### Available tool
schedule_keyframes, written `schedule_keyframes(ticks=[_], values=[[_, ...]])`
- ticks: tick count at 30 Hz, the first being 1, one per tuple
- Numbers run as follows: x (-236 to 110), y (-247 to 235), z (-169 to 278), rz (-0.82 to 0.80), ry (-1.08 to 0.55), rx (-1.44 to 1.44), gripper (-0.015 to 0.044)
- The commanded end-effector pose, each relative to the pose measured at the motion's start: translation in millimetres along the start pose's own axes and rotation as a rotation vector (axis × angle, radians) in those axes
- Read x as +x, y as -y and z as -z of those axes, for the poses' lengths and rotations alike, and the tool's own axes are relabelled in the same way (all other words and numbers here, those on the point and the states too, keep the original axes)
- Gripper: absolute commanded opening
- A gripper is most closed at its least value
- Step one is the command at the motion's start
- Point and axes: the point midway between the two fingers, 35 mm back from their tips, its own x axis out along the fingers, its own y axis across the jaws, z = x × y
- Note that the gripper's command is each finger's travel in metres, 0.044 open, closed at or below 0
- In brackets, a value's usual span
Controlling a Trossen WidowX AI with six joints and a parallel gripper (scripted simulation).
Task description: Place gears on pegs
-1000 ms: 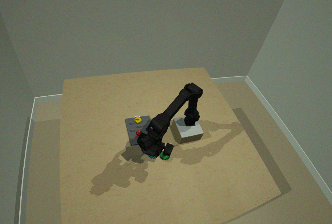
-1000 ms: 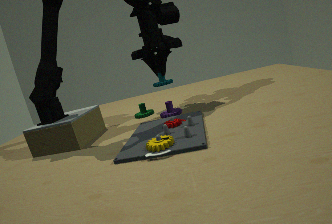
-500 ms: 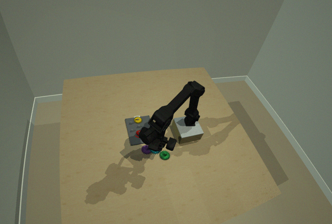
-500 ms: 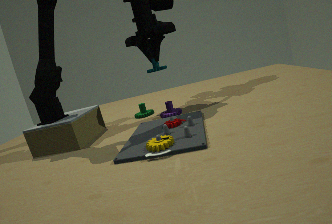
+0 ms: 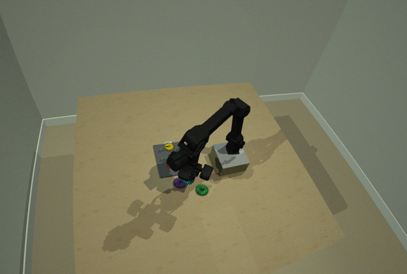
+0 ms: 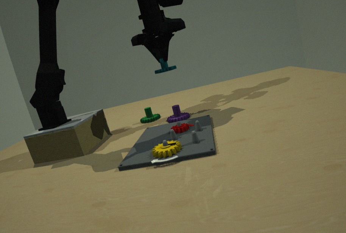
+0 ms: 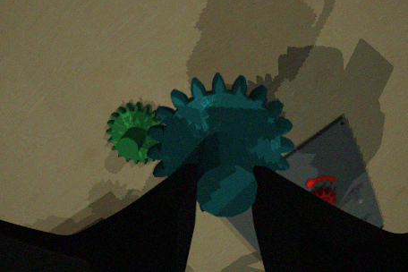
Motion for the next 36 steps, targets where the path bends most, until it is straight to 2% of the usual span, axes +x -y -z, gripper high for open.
schedule_keyframes(ticks=[1,36], values=[[5.1,10.0,2.2,-0.001,-0.004,-0.003,0.0000],[39.2,95.4,39.3,0.009,-0.012,0.026,0.0000]])
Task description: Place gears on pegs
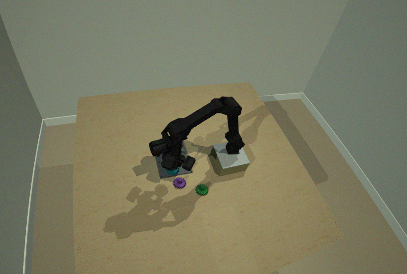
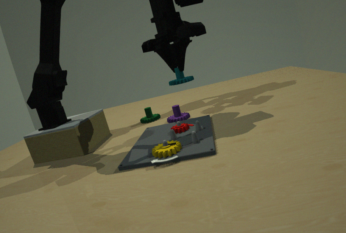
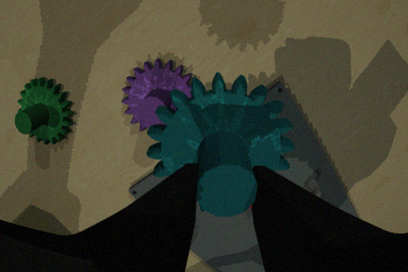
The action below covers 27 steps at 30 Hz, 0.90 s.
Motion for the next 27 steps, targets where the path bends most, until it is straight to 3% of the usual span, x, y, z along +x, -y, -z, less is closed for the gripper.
schedule_keyframes(ticks=[1,27], values=[[5.7,10.1,5.6,0.001,-0.007,-0.005,0.0000],[29.5,67.7,46.4,0.006,-0.008,-0.024,0.0000]])
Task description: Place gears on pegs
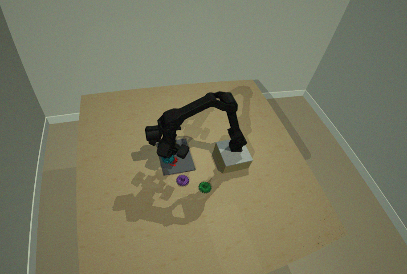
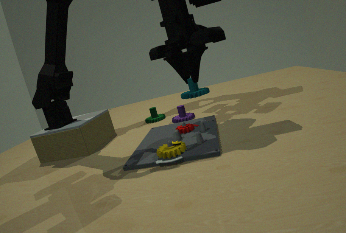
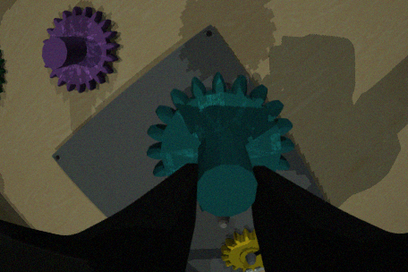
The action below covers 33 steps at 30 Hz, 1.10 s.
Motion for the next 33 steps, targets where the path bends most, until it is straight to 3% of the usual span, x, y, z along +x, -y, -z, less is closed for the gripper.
schedule_keyframes(ticks=[1,17,33], values=[[5.7,7.8,7.5,-0.002,-0.005,-0.005,0.0000],[19.5,36.3,37.3,0.002,-0.005,-0.019,0.0000],[15.8,36.7,37.9,0.002,-0.005,-0.019,0.0000]])
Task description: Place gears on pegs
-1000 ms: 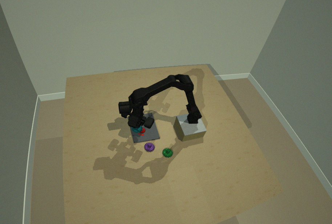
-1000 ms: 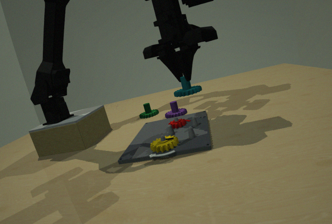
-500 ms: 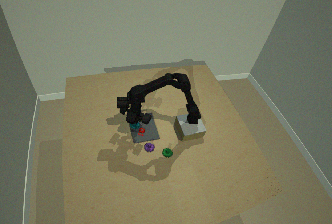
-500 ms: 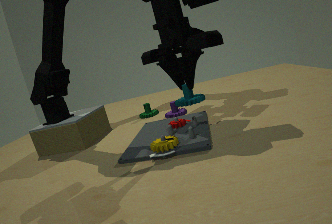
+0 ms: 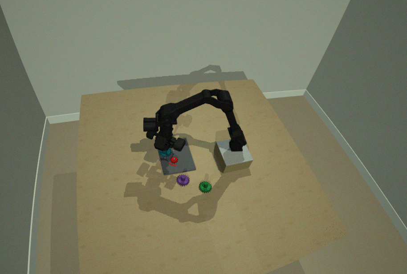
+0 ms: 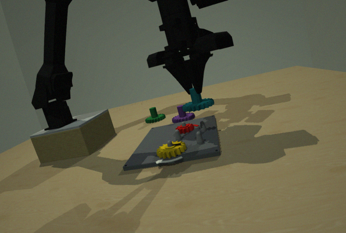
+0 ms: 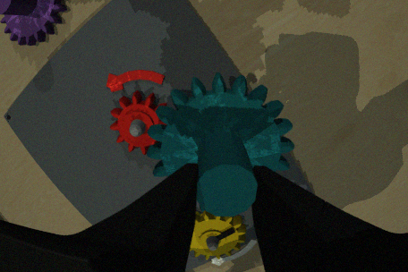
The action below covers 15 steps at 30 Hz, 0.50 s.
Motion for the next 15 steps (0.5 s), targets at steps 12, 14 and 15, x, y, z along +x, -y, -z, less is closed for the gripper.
schedule_keyframes(ticks=[12,14,15], values=[[3.6,-0.2,0.2,-0.001,-0.001,-0.045,0.0000],[6.2,-0.4,0.2,-0.001,-0.001,-0.071,0.0000],[7.7,-0.4,0.2,-0.001,-0.001,-0.085,0.0000]])
